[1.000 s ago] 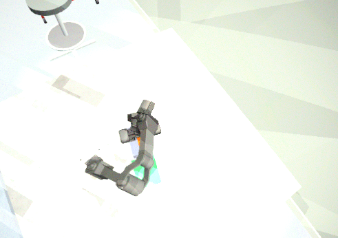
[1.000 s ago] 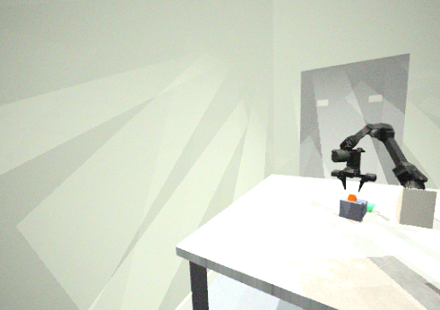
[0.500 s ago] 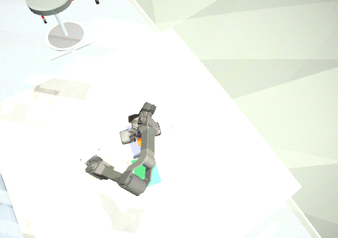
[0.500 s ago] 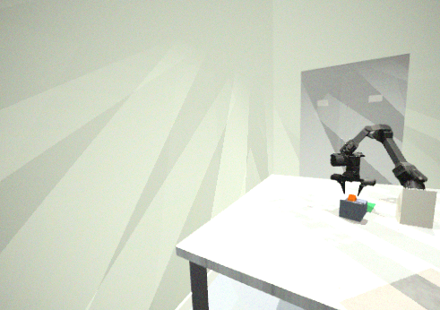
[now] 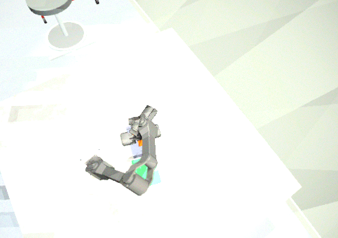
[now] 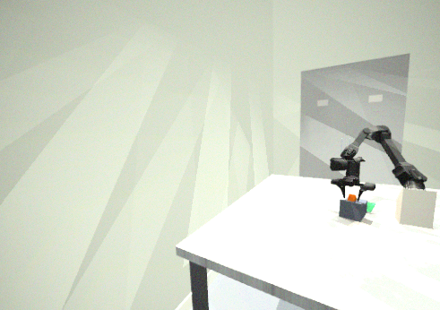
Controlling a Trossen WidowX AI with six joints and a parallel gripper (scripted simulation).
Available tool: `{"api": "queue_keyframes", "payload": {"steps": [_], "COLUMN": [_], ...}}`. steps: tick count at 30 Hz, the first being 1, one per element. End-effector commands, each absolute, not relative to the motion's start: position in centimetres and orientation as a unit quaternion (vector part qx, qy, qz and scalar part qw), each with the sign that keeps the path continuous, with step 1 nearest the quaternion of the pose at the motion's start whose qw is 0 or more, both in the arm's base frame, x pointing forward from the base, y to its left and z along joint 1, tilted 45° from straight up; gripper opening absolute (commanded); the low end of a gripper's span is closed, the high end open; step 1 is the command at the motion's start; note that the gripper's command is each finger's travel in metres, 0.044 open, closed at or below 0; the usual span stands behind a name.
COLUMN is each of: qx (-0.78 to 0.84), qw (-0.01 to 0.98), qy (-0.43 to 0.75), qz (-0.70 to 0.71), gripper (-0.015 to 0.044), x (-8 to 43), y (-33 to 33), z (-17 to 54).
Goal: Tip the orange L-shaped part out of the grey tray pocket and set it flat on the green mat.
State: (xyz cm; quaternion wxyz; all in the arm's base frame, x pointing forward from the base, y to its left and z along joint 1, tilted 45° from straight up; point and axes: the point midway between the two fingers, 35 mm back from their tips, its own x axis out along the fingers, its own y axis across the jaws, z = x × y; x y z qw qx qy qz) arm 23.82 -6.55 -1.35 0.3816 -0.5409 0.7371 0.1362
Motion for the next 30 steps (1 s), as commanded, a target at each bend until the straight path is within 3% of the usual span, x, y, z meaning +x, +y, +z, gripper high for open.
{"api": "queue_keyframes", "payload": {"steps": [1, 4, 15, 19, 30], "qx": [-0.541, -0.541, -0.541, -0.541, -0.541], "qw": [0.382, 0.382, 0.382, 0.382, 0.381], "qy": [0.737, 0.737, 0.737, 0.737, 0.737], "qz": [0.136, 0.136, 0.136, 0.136, 0.136], "gripper": [0.0254, 0.0175, 0.0102, 0.0000, 0.0000], "x": [23.82, 23.82, 23.82, 23.82, 23.92], "y": [-6.55, -6.55, -6.55, -6.55, -5.98], "z": [-1.35, -1.35, -1.35, -1.35, -0.76]}}
